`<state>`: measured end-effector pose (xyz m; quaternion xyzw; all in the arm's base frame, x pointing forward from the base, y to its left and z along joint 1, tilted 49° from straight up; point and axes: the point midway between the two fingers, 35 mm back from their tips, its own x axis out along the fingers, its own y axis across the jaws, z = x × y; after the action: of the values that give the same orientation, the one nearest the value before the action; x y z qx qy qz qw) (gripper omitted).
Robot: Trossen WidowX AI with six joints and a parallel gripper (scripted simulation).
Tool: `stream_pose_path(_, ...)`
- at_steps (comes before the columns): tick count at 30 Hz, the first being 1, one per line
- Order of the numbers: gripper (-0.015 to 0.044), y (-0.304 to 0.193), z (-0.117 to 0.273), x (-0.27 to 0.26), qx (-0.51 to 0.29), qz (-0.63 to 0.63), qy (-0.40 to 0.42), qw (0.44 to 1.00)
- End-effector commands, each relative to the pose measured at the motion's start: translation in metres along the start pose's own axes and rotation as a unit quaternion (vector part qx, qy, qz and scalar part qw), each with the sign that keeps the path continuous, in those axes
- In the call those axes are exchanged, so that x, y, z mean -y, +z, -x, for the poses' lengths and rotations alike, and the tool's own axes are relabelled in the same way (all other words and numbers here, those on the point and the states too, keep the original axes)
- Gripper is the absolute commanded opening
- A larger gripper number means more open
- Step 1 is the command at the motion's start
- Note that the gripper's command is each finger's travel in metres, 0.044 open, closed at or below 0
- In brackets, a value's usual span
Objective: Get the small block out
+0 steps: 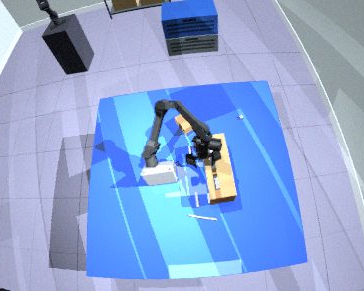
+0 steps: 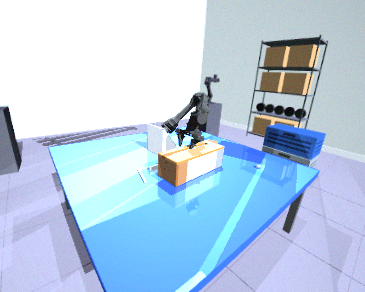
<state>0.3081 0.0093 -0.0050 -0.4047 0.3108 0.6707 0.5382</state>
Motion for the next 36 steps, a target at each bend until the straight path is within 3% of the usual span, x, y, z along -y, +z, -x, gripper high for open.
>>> stream_pose_path(1,0.04,0.003,-0.006,0.0,0.002,-0.003,-0.001,1.0)
stream_pose_path(13,0.04,0.014,-0.023,0.0,0.004,-0.002,-0.001,1.0)
stream_pose_path(36,0.04,-0.026,-0.033,0.0,0.0,0.001,0.0,1.0)
